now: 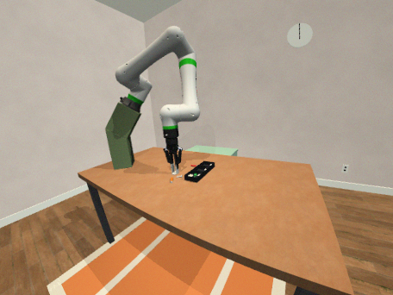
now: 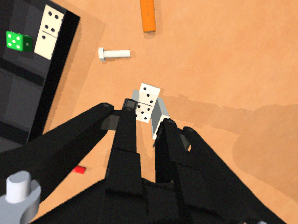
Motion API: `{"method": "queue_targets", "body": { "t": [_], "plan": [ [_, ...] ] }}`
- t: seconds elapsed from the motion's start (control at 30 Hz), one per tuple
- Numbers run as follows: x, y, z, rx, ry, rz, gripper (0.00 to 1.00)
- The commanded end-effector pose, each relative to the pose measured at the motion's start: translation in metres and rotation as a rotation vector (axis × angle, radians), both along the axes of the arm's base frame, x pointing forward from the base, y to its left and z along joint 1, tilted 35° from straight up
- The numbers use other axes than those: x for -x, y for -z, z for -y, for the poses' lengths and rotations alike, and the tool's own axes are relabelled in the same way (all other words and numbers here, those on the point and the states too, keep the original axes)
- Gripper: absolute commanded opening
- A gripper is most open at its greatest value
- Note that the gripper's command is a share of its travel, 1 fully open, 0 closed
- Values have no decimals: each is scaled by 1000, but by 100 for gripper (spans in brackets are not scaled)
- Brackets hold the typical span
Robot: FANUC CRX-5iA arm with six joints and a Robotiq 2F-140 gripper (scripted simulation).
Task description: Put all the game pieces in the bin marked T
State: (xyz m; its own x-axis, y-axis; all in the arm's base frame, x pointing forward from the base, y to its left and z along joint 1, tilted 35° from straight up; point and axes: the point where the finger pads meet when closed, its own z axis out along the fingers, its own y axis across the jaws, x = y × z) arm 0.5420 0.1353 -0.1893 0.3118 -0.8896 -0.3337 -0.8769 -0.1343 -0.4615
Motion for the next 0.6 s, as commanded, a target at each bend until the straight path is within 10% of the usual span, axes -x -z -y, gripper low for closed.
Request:
{"method": "queue_targets", "body": {
  "t": [0.0, 0.57],
  "plan": [
    [0, 0, 0, 0, 0, 0, 13],
    [12, -27, 15, 0, 0, 0, 13]
  ]
}}
